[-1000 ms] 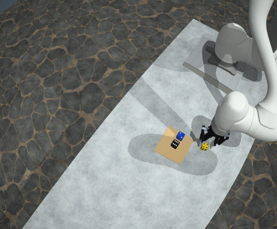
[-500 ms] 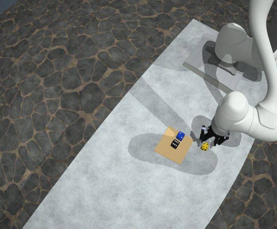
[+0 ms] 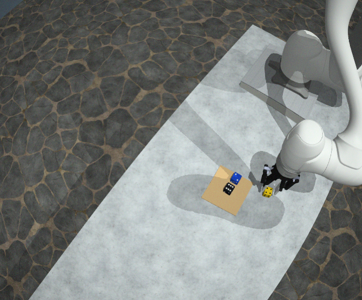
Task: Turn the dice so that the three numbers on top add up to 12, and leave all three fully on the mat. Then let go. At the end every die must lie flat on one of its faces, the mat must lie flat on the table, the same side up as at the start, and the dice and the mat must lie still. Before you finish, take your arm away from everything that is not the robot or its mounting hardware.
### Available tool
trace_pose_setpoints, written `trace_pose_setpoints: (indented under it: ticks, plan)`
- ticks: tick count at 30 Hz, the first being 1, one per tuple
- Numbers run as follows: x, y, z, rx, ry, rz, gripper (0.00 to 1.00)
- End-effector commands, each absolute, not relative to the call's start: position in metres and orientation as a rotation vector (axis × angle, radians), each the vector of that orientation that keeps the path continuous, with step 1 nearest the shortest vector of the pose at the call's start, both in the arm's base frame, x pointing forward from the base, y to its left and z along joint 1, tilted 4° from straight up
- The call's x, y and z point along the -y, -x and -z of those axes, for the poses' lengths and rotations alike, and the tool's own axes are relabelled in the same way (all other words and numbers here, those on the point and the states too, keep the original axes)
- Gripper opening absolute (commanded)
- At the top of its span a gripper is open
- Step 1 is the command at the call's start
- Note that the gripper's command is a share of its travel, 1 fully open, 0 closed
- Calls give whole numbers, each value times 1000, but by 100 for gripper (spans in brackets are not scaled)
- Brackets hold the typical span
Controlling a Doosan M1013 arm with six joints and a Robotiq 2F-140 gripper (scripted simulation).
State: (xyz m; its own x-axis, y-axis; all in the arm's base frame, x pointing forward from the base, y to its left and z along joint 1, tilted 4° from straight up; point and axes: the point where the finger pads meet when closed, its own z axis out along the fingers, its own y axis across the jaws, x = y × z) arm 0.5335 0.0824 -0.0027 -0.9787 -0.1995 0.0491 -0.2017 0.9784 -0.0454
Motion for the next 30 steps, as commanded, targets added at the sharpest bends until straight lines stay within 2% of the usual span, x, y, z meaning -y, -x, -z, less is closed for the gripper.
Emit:
trace_pose_setpoints:
  ticks: [1,30]
  plan:
    - [-82,-533,3,3081,-313,-77,28]
    - [-80,-532,39,3081,-313,-77,28]
